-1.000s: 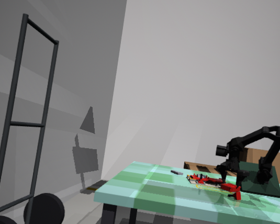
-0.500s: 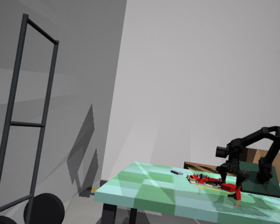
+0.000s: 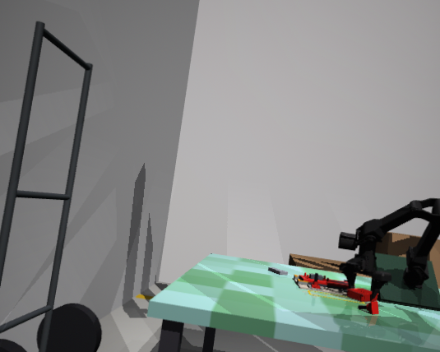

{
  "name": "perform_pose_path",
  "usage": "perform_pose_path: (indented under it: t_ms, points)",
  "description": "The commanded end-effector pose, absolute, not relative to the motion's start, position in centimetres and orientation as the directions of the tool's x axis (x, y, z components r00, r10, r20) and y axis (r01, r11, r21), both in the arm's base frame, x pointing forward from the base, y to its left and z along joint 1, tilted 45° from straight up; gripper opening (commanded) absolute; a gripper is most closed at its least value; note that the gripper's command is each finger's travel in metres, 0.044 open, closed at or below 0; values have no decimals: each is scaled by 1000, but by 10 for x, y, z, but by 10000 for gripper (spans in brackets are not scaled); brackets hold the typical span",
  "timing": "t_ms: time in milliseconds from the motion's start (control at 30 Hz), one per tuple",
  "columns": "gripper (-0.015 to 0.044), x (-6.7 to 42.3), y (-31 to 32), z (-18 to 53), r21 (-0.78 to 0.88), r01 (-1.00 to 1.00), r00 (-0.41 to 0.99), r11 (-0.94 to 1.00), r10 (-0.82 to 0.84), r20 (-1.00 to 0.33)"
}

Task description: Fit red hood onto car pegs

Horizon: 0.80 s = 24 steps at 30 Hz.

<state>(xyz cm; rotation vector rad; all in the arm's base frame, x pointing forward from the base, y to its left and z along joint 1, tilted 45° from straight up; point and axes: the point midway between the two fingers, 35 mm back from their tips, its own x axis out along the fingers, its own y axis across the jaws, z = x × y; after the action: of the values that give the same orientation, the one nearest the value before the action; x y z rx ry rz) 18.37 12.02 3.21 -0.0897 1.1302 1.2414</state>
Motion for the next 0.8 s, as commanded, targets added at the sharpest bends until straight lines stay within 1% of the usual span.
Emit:
perform_pose_path:
  t_ms: [0, 33, 400, 767]
  points:
    - [414, 184, 120, 32, 498, -774, -107, 392, 694, -712]
    - [387, 184, 120, 32, 498, -774, -107, 392, 694, -712]
    - [314, 184, 120, 32, 498, -774, -107, 392, 694, -712]
    - [25, 185, 110, 43, 500, -772, -108, 393, 694, -712]
